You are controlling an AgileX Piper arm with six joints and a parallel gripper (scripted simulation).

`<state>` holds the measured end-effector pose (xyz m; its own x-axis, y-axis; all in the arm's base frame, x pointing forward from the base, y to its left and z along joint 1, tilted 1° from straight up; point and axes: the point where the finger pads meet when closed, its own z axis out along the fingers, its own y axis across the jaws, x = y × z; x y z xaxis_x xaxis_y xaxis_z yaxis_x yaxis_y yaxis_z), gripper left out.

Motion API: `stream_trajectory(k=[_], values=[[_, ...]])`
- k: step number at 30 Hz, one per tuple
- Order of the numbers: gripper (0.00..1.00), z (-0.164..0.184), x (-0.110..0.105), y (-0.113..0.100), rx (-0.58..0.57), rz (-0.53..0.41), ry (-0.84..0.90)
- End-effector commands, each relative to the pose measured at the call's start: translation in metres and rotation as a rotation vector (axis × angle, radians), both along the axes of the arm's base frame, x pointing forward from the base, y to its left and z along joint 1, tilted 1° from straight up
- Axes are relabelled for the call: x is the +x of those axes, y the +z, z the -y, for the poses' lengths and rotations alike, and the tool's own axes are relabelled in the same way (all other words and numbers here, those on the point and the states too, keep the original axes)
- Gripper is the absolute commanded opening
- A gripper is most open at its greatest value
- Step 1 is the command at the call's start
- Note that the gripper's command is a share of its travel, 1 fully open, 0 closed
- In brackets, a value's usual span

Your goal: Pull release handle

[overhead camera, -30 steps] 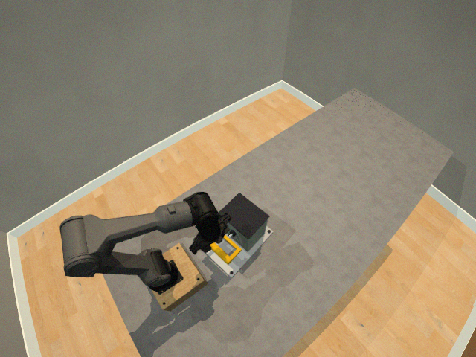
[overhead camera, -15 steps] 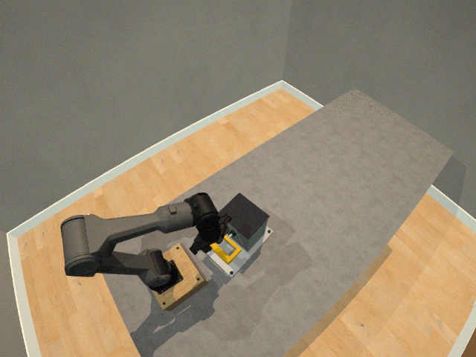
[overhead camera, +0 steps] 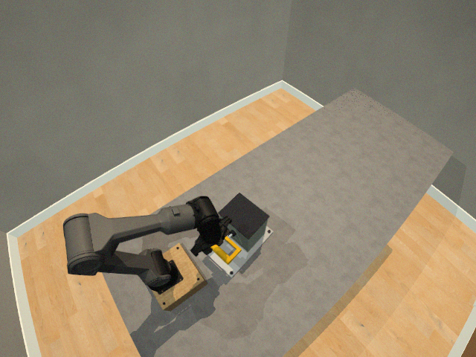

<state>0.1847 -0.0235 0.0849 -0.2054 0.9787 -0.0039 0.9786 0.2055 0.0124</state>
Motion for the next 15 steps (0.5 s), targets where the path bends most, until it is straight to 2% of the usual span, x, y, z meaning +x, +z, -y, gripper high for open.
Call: stream_trajectory(k=[1, 15], values=[[0.66, 0.0, 0.0, -0.004, 0.001, -0.004, 0.0], [0.66, 0.0, -0.001, -0.021, 0.001, -0.004, 0.0]])
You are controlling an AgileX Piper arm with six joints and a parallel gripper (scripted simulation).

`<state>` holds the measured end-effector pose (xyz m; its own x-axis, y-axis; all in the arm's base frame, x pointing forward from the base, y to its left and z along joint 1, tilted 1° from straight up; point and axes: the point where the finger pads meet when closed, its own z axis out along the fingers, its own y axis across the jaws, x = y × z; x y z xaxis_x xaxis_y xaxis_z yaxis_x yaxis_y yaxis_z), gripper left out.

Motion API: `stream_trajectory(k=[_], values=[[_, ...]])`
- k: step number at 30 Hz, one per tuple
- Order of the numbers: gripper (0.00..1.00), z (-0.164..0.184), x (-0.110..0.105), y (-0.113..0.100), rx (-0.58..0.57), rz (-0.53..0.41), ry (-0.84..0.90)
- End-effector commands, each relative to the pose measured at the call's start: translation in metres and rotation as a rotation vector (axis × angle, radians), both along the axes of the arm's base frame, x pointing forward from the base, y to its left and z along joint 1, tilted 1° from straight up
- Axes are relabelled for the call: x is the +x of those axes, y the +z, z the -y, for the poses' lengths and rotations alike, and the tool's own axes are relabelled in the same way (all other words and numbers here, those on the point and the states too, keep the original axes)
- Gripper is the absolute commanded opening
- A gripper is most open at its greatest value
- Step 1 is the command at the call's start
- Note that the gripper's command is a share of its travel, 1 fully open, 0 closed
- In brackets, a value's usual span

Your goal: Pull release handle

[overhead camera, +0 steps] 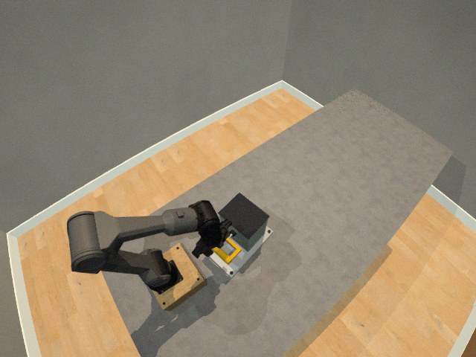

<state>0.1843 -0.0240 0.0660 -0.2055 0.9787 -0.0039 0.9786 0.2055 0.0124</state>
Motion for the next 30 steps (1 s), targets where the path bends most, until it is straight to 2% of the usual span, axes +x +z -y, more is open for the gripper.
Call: stream_trajectory(k=[1, 9, 30], values=[[0.66, 0.0, -0.0005, -0.0035, 0.001, -0.004, 0.0], [0.66, 0.0002, -0.0007, -0.0105, 0.001, -0.004, 0.0], [0.66, 0.0003, -0.0003, -0.0126, 0.001, -0.002, 0.0]])
